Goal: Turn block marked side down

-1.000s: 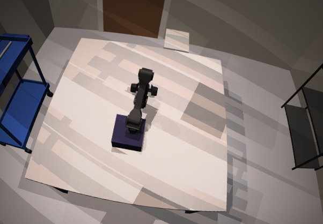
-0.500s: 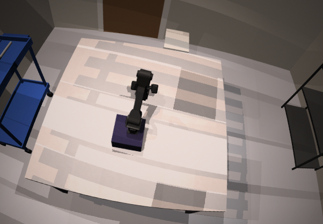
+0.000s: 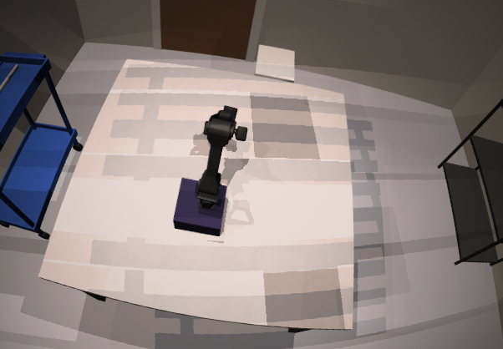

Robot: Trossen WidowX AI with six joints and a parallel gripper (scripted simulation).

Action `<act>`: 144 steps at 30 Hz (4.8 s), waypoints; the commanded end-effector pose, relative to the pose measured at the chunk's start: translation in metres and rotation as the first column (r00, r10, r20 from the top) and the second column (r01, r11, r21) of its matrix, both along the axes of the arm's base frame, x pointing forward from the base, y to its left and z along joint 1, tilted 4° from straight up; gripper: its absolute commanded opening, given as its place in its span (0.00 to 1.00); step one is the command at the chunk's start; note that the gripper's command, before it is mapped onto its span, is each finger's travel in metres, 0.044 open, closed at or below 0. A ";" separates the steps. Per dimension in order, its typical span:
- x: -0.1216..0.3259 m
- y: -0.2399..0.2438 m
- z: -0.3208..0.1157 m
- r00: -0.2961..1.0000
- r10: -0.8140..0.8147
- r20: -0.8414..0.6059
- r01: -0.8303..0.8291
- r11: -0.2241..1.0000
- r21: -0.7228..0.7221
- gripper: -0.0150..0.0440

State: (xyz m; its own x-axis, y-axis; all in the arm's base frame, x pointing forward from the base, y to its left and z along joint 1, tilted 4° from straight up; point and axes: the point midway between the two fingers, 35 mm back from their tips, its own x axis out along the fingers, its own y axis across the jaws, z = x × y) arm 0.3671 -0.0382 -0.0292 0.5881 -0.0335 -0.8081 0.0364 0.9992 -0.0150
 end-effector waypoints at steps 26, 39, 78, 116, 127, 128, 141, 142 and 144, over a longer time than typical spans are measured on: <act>0.028 0.000 0.063 0.793 -0.012 -0.609 0.022 1.000 0.009 1.00; 0.028 -0.001 0.028 0.790 -0.012 -0.613 0.022 1.000 0.009 1.00; 0.026 -0.002 -0.020 0.790 -0.012 -0.613 0.022 1.000 0.009 0.69; 0.031 -0.001 0.001 0.860 -0.005 -0.510 0.012 1.000 0.011 0.25; 0.031 -0.002 -0.007 0.931 -0.007 -0.365 0.011 1.000 0.007 0.25; 0.031 -0.002 -0.007 0.936 -0.008 -0.351 0.010 1.000 0.006 0.25; 0.025 -0.002 -0.007 0.986 -0.008 -0.168 0.008 1.000 -0.002 0.25; 0.024 -0.002 -0.007 0.988 -0.008 -0.154 0.007 1.000 -0.003 0.25; 0.023 -0.002 -0.006 0.992 -0.008 -0.125 0.007 1.000 -0.005 0.25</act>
State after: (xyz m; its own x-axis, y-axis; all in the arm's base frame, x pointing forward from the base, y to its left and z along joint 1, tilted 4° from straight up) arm 0.3905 -0.0403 -0.0401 0.4347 -0.0424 -0.8996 0.0453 0.9987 -0.0252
